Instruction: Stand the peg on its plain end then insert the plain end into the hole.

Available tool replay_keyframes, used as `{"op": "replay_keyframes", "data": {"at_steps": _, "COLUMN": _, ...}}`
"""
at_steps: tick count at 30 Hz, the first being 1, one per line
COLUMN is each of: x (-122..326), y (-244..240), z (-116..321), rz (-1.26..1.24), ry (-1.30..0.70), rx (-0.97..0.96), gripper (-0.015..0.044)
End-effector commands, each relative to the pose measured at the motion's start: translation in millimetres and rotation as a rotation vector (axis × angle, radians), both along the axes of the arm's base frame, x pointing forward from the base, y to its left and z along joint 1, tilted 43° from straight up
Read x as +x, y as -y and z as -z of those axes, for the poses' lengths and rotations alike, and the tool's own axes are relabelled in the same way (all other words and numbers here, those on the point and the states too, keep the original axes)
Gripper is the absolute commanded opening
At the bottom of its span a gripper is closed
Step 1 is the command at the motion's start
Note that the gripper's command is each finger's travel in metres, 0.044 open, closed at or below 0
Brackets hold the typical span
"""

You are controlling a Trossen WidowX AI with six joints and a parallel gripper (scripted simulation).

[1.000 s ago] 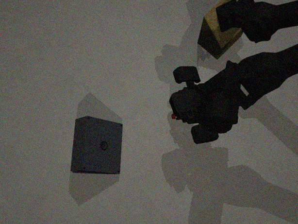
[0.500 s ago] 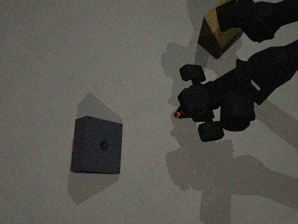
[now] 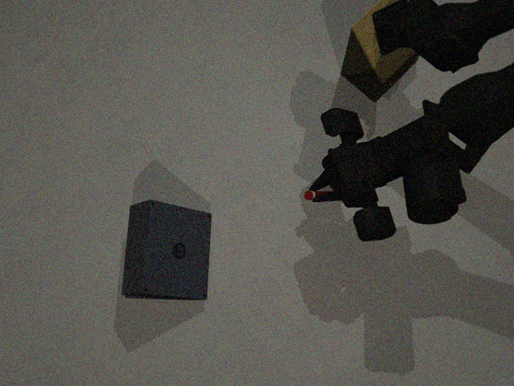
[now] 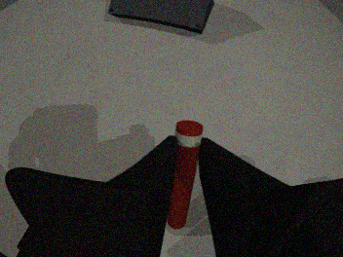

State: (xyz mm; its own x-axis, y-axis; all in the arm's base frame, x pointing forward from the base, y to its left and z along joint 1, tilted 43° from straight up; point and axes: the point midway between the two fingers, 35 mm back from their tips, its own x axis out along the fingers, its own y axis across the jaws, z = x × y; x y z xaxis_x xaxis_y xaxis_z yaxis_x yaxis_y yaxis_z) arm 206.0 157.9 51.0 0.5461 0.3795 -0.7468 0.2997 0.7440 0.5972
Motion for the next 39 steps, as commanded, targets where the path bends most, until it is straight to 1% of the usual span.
{"op": "replay_keyframes", "data": {"at_steps": 1, "x": -2.9, "y": 1.3, "z": 0.6, "rz": 0.021, "ry": 0.02, "rx": -0.011, "gripper": 0.0049}}
{"op": "replay_keyframes", "data": {"at_steps": 39, "x": -26.9, "y": 0.2, "z": -9.0, "rz": 0.22, "ry": 0.261, "rx": -0.108, "gripper": 0.0049}}
